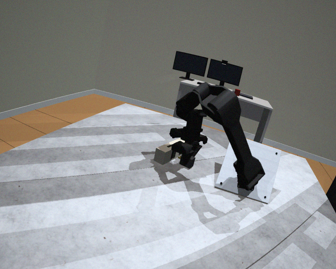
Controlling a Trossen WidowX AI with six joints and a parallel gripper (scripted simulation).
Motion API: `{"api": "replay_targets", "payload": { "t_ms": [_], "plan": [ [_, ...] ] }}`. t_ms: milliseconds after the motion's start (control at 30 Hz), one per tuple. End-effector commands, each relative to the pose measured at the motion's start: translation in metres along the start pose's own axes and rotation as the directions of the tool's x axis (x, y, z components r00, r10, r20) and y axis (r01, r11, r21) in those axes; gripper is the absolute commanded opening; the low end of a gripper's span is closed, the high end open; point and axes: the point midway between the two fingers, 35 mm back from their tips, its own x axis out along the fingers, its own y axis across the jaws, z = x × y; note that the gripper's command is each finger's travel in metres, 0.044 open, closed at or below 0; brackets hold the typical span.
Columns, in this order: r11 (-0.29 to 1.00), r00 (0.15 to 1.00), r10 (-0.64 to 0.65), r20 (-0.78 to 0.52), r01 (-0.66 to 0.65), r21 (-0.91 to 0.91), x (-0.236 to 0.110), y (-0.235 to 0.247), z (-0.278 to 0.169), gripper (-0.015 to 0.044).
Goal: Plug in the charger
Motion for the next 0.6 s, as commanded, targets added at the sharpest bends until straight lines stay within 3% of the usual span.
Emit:
{"api": "replay_targets", "payload": {
  "t_ms": [0, 567],
  "plan": [
    [1.0, 1.0, 0.003, 0.006, -0.003, 0.004, -0.0014, -0.0002, 0.0064, 0.0],
    [1.0, 1.0, 0.003, 0.006, -0.003, 0.004, -0.0015, -0.0009, 0.0162, 0.0]
  ]
}}
